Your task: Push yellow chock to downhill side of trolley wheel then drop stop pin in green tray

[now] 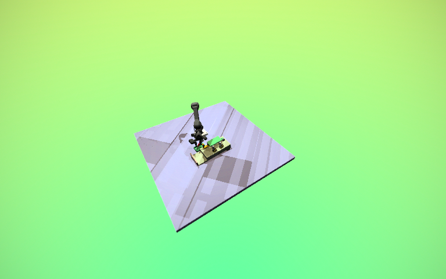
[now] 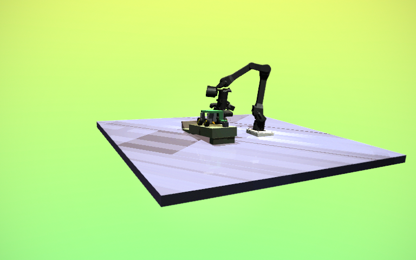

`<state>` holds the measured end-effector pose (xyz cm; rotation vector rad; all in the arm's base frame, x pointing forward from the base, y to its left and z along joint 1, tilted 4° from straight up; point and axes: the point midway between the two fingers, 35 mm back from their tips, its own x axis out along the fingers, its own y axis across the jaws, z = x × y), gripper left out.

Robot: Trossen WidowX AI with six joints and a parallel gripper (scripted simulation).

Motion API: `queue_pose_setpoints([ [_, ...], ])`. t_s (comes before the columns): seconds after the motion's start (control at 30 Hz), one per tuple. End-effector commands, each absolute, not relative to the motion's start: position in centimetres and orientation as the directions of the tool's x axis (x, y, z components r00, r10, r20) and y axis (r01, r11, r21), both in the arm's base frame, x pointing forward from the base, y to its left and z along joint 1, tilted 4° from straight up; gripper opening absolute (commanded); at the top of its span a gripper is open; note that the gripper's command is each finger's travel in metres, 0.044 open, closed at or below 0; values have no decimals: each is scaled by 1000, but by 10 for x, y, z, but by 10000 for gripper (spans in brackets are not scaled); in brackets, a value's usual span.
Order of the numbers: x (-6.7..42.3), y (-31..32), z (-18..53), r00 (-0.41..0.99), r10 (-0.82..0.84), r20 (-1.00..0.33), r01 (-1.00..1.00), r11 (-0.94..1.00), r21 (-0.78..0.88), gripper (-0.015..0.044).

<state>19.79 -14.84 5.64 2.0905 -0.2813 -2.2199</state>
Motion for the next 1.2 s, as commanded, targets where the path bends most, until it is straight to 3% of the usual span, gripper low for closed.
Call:
queue_pose_setpoints([
  [0.0, 197, -146, 55, -71, -186, -980, -72, -979, 191, 190],
  [1.17, 201, -128, 46, -70, -184, -980, -72, -979, 189, 190],
])
